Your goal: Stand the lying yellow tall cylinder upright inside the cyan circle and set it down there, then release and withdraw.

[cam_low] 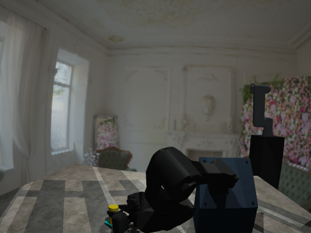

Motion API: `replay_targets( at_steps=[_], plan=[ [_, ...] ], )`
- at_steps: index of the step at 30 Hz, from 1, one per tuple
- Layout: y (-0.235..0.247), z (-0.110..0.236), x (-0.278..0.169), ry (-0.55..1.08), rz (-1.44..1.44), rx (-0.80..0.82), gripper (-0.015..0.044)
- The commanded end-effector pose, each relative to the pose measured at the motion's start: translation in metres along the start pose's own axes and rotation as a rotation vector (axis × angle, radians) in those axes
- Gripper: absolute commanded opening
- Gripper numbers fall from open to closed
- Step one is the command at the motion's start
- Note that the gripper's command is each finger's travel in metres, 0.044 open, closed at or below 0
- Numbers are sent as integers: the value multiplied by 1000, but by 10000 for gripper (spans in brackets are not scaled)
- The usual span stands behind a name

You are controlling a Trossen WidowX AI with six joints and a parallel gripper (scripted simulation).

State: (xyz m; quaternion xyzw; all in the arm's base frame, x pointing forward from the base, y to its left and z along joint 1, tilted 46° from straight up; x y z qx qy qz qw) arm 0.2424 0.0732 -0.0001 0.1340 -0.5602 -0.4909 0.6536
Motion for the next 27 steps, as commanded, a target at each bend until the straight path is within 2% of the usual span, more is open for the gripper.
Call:
replay_targets(
  at_steps=[1,3,8,27],
  plan=[
    [0,0,0,-4,-4,-3,368],
    [0,0,0,-4,-4,-3,400],
    [1,0,3,-4,-5,-3,400],
    [8,10,87,-16,-13,1,400]
  ],
)
Point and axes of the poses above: the point midway between the two fingers, 35 mm back from their tips, its own z axis back along the fingers, its own y axis across the jaws, x = y × z, the point moved 9 cm from there along z, back along the fingers, and after that the axes turned 6 degrees about -z, right-handed, at the moved point
